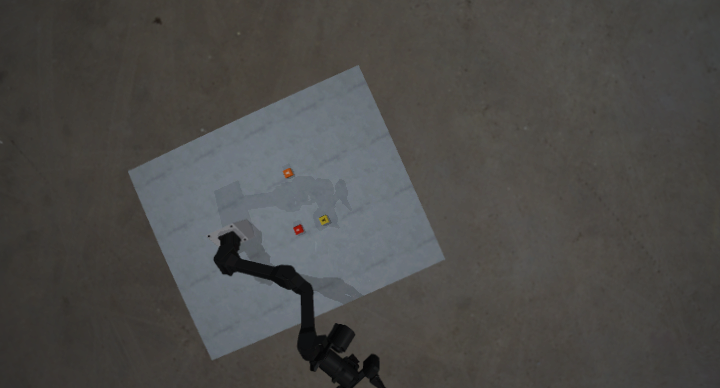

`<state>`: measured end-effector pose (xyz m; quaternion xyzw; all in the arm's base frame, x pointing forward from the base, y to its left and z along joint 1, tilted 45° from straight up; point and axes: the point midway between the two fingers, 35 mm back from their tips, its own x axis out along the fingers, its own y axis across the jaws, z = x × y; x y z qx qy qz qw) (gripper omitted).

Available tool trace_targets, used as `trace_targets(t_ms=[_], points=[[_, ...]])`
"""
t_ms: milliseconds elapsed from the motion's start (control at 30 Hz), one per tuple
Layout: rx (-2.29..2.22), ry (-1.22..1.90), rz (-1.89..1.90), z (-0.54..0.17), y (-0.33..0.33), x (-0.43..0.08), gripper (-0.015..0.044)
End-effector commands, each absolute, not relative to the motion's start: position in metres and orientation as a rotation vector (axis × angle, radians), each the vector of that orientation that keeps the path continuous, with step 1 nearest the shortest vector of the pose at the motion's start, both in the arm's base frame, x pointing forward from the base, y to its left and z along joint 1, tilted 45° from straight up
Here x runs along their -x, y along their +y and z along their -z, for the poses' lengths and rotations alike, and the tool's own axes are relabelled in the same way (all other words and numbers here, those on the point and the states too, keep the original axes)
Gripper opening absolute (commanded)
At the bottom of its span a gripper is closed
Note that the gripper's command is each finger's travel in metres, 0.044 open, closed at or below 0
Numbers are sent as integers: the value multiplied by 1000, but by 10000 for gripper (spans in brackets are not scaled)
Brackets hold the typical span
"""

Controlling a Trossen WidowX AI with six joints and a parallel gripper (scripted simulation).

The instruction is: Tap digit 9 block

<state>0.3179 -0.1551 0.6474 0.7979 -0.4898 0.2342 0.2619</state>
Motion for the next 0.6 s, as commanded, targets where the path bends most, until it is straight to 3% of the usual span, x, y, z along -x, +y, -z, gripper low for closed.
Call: trace_targets(t_ms=[0,100,300,567], points=[[-2153,-1333,-652,-650,-156,-313,400],[-2035,-1423,-897,-684,-165,-244,400],[-1868,-1474,-1140,-711,-157,-170,400],[-1452,-1441,-1527,-738,-97,-37,400]])
